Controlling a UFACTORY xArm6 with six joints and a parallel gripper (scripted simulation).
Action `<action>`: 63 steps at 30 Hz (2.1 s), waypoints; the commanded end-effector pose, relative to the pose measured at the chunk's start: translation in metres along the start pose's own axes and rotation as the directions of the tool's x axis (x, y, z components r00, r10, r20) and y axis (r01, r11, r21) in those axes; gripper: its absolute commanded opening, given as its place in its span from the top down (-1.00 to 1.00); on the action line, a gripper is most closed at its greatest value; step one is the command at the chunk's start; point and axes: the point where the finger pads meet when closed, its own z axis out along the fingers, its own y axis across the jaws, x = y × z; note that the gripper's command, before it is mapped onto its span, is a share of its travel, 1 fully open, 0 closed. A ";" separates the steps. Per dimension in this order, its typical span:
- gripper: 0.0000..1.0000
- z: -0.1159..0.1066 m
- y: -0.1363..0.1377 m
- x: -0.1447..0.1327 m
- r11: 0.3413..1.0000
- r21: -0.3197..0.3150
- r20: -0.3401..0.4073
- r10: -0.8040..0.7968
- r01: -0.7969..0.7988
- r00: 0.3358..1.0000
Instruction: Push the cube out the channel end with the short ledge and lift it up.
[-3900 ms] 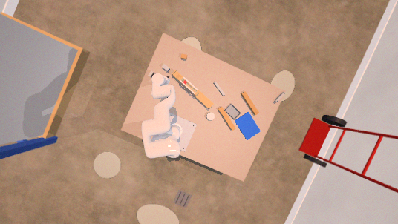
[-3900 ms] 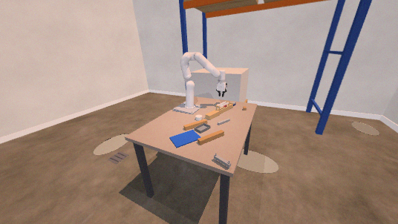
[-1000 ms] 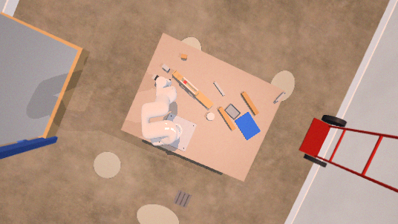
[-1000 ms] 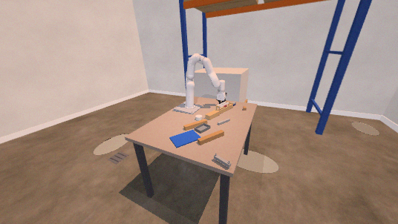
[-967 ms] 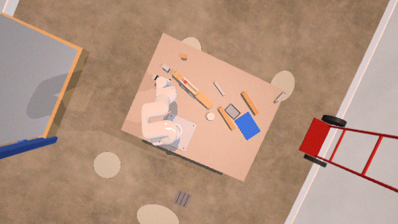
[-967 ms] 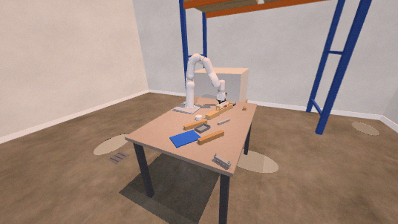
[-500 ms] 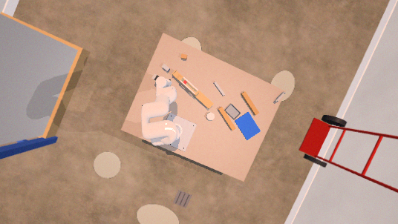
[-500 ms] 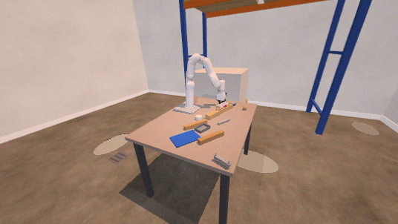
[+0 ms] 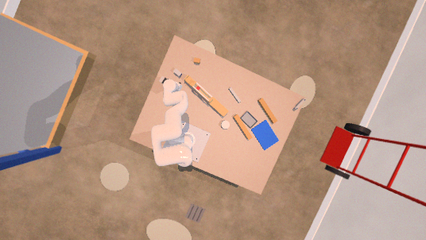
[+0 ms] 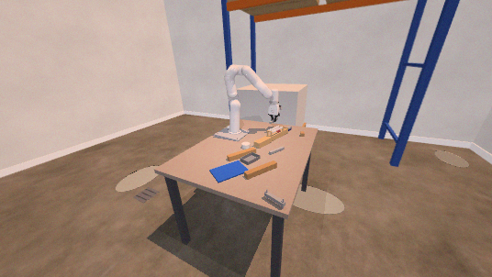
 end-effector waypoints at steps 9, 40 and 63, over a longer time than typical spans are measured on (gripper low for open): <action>1.00 -0.024 -0.001 -0.002 1.000 0.004 0.005 0.000 0.000 1.000; 1.00 -0.025 0.065 -0.316 0.985 0.003 0.005 0.170 -0.170 0.985; 1.00 0.030 0.067 -0.335 0.985 0.004 0.005 0.170 -0.170 0.985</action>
